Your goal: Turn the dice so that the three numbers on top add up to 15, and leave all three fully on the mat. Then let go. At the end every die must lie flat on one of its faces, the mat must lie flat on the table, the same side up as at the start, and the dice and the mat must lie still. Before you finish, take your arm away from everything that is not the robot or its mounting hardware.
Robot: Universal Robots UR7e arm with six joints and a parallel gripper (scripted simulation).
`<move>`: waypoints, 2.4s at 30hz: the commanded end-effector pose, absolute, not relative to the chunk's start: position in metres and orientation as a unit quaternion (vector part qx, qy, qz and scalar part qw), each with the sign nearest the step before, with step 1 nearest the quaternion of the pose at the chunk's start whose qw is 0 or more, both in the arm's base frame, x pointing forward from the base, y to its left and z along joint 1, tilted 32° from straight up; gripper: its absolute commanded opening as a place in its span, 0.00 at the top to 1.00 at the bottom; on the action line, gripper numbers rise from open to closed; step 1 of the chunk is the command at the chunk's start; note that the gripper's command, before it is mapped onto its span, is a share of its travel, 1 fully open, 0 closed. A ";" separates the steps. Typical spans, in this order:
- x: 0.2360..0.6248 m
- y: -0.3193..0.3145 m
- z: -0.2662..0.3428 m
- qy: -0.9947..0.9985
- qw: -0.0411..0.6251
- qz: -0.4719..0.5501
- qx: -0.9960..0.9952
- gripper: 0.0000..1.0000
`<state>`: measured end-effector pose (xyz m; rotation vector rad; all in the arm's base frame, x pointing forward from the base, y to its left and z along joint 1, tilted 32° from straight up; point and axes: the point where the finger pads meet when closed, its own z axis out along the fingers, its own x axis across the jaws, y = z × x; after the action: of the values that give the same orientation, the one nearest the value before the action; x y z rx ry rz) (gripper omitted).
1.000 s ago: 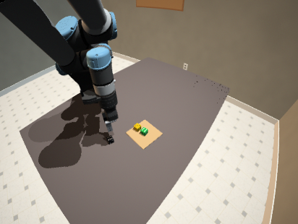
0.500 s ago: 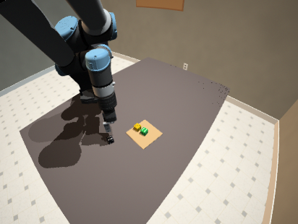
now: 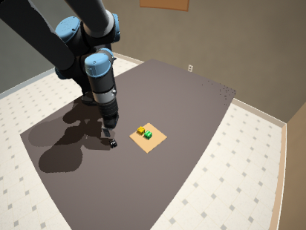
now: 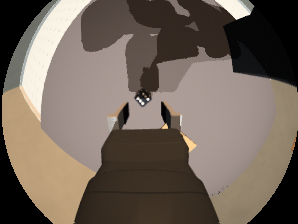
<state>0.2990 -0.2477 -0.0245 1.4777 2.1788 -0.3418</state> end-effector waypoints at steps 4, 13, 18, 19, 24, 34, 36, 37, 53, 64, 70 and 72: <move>0.298 -0.251 -0.027 0.731 0.252 -0.100 0.626 0.00; 0.298 -0.254 -0.030 0.639 0.264 -0.065 0.720 0.00; 0.299 -0.255 -0.031 0.607 0.266 -0.053 0.747 0.00; 0.299 -0.255 -0.031 0.604 0.266 -0.052 0.750 0.00; 0.300 -0.258 -0.033 0.530 0.270 -0.027 0.804 0.00; 0.302 -0.261 -0.035 0.441 0.272 0.003 0.856 0.00; 0.303 -0.261 -0.035 0.434 0.272 0.005 0.859 0.00; 0.303 -0.262 -0.035 0.428 0.272 0.007 0.862 0.00; 0.303 -0.263 -0.035 0.407 0.272 0.013 0.872 0.13; 0.303 -0.263 -0.035 0.407 0.272 0.013 0.872 0.13; 0.303 -0.263 -0.035 0.407 0.272 0.013 0.872 0.13; 0.303 -0.263 -0.035 0.407 0.272 0.013 0.872 0.13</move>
<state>0.3033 -0.2625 -0.0353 2.3491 1.0964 0.0348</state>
